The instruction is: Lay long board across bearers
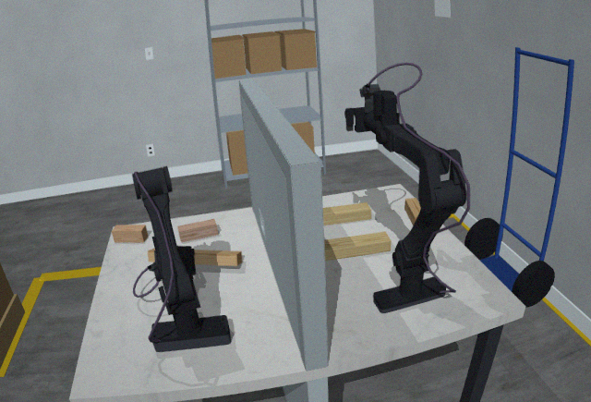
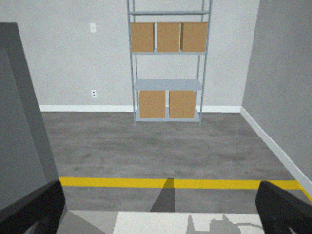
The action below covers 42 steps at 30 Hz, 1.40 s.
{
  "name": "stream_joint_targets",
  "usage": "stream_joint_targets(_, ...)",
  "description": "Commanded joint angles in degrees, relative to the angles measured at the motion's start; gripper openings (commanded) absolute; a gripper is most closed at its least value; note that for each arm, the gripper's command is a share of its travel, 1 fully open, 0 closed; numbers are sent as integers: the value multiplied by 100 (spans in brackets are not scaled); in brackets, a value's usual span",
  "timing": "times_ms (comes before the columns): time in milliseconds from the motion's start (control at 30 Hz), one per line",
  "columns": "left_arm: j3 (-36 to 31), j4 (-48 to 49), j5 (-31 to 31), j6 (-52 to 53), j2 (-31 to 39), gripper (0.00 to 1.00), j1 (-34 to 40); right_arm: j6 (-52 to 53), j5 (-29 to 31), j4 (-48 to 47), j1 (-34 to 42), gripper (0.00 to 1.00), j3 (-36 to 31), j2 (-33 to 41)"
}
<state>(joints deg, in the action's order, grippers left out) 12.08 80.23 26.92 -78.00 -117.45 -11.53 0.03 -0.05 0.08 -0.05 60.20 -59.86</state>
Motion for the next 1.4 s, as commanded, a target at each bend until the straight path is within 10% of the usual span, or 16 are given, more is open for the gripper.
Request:
stream_joint_targets(0,10,721,101,33,-94,0,-40,-73,82,-16,-48,100,217,133)
stream_joint_targets(333,97,869,261,102,-365,0,-119,-73,82,-16,-48,100,217,133)
stream_joint_targets(367,54,937,88,33,-214,46,-19,-73,82,-16,-48,100,217,133)
stream_joint_targets(1367,52,964,65,32,-118,52,-75,-73,82,-16,-48,100,217,133)
